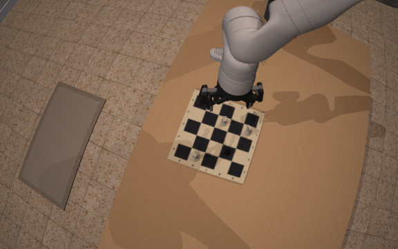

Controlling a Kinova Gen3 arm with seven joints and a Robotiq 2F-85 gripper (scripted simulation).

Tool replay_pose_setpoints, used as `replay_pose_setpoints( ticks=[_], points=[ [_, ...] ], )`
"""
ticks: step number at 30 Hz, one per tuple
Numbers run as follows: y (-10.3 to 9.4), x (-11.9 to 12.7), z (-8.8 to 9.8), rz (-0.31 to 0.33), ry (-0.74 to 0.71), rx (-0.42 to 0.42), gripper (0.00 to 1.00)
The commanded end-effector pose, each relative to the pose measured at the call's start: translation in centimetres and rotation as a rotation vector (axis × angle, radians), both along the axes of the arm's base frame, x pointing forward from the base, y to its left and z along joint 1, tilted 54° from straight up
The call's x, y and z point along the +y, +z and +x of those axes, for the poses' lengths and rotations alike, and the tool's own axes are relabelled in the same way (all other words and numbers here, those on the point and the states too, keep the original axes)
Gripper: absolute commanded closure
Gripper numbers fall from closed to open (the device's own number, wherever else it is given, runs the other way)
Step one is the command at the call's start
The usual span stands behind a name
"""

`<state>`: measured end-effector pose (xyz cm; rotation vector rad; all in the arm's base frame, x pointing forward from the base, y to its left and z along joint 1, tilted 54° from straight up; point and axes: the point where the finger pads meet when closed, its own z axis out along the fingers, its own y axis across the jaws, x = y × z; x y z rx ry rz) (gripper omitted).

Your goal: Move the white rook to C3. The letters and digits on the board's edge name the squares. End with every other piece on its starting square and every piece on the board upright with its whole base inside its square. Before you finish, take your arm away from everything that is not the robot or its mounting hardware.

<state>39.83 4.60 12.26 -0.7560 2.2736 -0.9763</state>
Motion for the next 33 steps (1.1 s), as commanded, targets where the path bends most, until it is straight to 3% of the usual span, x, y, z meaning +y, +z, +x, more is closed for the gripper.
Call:
replay_pose_setpoints(
  ticks=[1, 6, 8, 19, 33],
  points=[
    [-0.13, -0.42, 0.16, -0.048, 0.032, 0.029, 0.0],
    [-0.4, -0.62, 0.44, -0.144, 0.116, 0.096, 0.0],
    [-0.4, -0.62, 0.44, -0.144, 0.116, 0.096, 0.0],
    [-0.82, -0.94, 0.87, -0.293, 0.248, 0.2, 0.0],
    [-0.98, -1.06, 1.04, -0.35, 0.299, 0.239, 0.0]
  ],
)
